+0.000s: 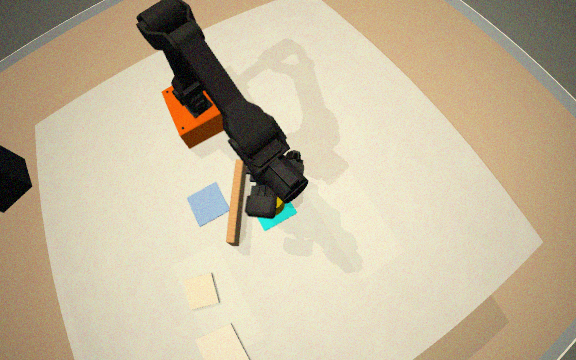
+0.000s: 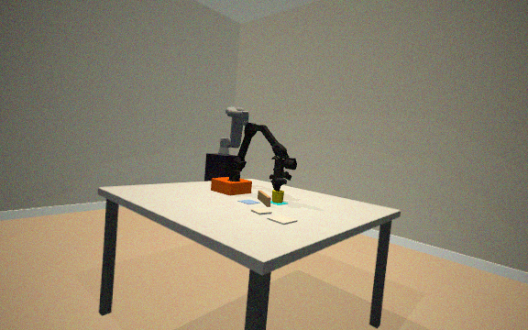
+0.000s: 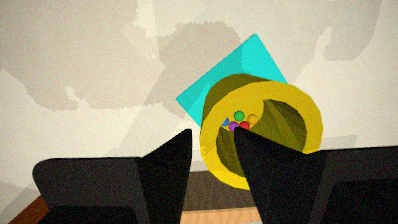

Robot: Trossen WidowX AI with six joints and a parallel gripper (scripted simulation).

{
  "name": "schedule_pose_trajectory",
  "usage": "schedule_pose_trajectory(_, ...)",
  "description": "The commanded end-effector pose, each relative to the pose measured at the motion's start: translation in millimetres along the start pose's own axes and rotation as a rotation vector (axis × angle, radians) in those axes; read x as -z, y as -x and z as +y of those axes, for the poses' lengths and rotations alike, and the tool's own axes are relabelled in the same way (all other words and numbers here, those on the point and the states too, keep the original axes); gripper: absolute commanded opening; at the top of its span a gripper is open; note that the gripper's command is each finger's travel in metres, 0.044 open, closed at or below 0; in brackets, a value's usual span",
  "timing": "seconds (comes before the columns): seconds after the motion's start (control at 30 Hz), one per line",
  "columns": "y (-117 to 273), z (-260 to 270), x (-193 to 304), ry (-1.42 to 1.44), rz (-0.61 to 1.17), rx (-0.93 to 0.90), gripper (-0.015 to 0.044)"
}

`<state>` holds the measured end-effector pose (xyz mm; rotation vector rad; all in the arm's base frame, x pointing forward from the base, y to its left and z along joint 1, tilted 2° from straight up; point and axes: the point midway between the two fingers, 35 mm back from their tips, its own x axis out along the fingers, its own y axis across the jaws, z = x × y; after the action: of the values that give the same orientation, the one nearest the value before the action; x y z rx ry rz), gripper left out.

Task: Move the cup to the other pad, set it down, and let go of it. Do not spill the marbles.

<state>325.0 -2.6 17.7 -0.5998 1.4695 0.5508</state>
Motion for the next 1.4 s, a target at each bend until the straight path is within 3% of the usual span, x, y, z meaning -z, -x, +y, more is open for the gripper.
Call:
schedule_pose_trajectory(0.0, 12, -2, -2, -0.004, -0.009, 0.010, 0.0147)
schedule_pose_trajectory(0.67, 41, 3, 1, -0.007, -0.005, 0.009, 0.0147)
schedule_pose_trajectory(1.03, 41, 2, 1, -0.001, -0.002, 0.002, 0.0435)
schedule_pose_trajectory(1.37, 84, 3, 1, -0.005, -0.005, 0.007, 0.0440)
